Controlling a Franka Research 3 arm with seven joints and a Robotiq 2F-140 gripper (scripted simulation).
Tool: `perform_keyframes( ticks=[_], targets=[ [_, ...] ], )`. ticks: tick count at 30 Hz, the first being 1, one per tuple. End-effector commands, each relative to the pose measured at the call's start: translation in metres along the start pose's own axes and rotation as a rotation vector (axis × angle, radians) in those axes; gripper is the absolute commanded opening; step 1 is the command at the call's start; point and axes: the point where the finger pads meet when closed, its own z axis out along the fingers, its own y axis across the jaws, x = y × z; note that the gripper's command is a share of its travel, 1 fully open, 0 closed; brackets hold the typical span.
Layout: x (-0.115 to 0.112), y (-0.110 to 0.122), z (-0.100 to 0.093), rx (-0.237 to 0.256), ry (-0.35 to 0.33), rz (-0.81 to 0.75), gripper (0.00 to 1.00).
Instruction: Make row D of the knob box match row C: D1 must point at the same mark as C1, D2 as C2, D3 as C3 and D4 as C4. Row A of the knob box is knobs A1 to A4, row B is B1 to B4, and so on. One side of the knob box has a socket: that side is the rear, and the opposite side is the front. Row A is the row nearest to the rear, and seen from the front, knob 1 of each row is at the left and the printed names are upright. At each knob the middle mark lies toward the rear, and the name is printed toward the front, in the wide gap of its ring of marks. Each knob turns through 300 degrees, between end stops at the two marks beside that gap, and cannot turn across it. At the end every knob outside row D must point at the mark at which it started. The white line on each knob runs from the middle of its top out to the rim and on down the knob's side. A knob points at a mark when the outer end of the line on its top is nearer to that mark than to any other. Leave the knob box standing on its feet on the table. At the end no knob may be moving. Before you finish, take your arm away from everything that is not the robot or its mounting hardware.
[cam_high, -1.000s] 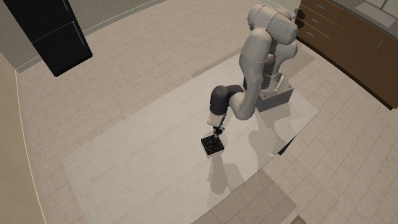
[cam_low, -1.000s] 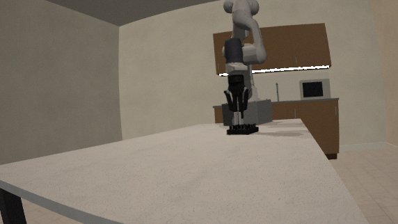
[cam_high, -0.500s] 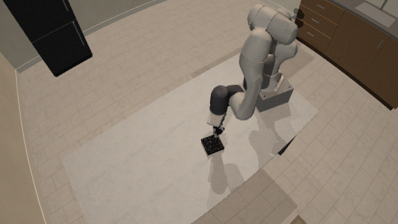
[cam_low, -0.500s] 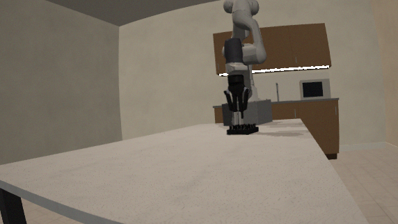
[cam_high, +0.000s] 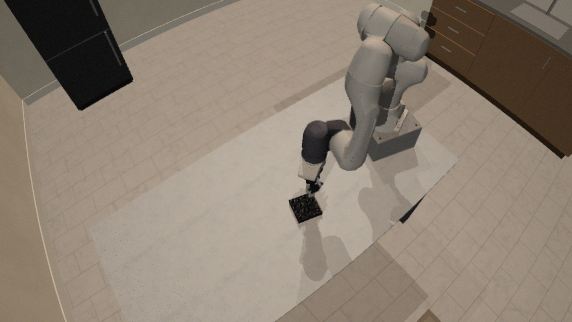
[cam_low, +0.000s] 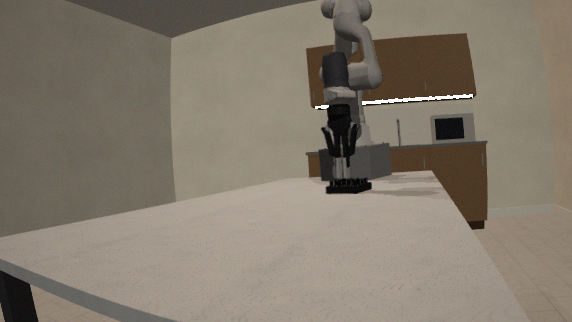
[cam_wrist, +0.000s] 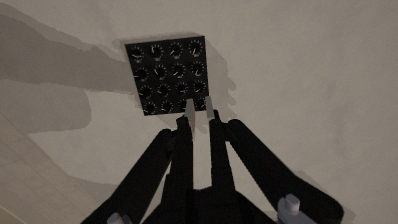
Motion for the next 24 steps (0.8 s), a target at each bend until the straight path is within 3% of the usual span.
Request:
perform_keyframes(
  ticks=[1, 11, 24],
  targets=[
    [-0.002, 0.000, -0.009, -0.002, -0.007, 0.005, 0.12],
    [-0.002, 0.000, -0.026, -0.002, -0.007, 0.005, 0.12],
    [-0.002, 0.000, -0.027, -0.002, -0.007, 0.005, 0.12]
  ],
)
